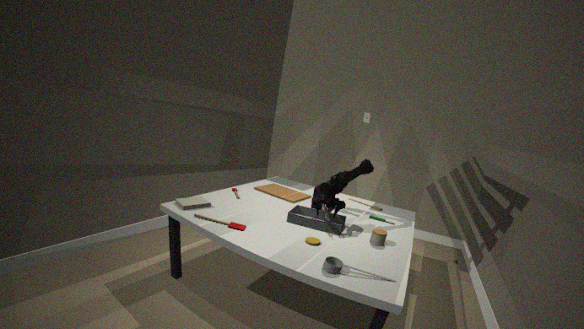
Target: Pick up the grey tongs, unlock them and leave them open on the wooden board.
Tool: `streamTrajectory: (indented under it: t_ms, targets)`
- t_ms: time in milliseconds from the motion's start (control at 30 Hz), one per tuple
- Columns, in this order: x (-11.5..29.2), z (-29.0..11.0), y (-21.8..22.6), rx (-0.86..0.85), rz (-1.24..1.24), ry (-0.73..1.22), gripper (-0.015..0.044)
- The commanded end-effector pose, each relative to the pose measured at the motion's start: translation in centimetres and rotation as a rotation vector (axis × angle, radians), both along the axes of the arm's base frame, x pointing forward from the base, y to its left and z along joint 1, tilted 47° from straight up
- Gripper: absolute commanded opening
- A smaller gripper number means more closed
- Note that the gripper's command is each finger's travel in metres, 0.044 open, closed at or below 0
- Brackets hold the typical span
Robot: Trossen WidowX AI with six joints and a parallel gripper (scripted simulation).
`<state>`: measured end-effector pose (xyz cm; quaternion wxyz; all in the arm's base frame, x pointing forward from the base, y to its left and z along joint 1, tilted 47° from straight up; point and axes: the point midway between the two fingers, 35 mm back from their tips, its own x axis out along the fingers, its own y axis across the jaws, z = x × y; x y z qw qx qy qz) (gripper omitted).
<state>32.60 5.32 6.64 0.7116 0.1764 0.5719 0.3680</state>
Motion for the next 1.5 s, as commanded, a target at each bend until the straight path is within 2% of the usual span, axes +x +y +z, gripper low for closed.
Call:
streamTrajectory:
  t_ms: [0,333,733,1233,1467]
  targets:
    - [-0.1,-0.5,0.5,0.006,-0.005,0.007,0.044]
    - [-0.1,-1.3,1.6,0.009,-0.004,0.006,0.044]
    - [0.0,-1.1,1.3,0.003,0.001,0.0,0.0125]
    - [0.0,-1.1,1.3,0.003,0.001,0.0,0.0025]
    - [0.1,-0.6,0.7,0.001,0.0,0.001,-0.015]
